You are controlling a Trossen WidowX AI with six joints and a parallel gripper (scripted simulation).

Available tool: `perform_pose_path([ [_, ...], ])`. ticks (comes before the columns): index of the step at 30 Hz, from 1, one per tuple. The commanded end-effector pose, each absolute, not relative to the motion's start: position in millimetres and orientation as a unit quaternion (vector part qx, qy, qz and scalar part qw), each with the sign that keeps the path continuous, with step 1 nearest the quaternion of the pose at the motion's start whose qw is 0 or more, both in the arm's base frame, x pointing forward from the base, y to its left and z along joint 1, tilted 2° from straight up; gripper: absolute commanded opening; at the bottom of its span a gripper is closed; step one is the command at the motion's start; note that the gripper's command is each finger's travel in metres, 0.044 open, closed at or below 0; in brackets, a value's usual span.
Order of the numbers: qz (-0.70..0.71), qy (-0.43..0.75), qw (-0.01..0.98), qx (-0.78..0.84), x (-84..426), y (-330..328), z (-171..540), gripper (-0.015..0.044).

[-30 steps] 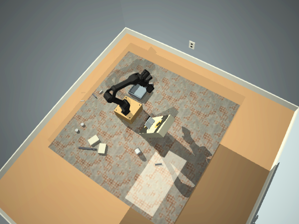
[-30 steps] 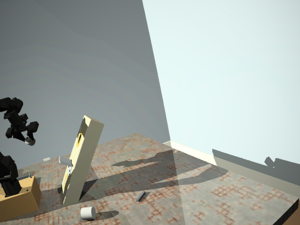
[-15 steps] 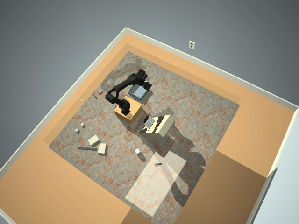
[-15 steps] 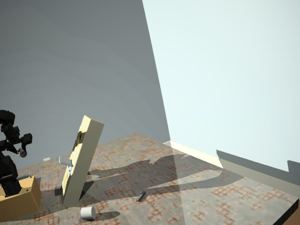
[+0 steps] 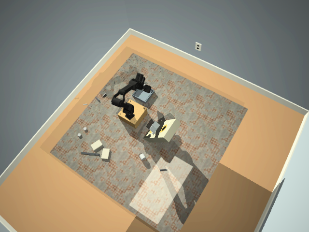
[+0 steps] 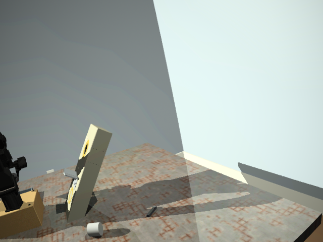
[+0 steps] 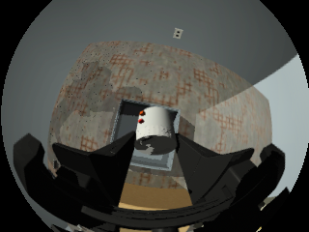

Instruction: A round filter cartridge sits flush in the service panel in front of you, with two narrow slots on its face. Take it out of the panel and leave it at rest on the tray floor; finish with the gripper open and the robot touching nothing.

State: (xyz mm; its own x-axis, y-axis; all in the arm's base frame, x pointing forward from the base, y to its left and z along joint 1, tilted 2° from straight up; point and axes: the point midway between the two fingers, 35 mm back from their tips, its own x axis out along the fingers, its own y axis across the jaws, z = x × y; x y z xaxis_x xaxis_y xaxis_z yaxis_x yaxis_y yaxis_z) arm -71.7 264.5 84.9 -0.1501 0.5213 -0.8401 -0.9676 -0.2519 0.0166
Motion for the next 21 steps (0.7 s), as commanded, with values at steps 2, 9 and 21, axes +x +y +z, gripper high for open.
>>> perform_pose_path([
  [2,0.711,0.287,0.516,-0.381,-86,257,72,0.0],
  [9,0.711,0.287,0.516,-0.381,-88,261,52,0.0],
  [21,0.711,0.288,0.516,-0.382,-89,261,2,0.0],
])
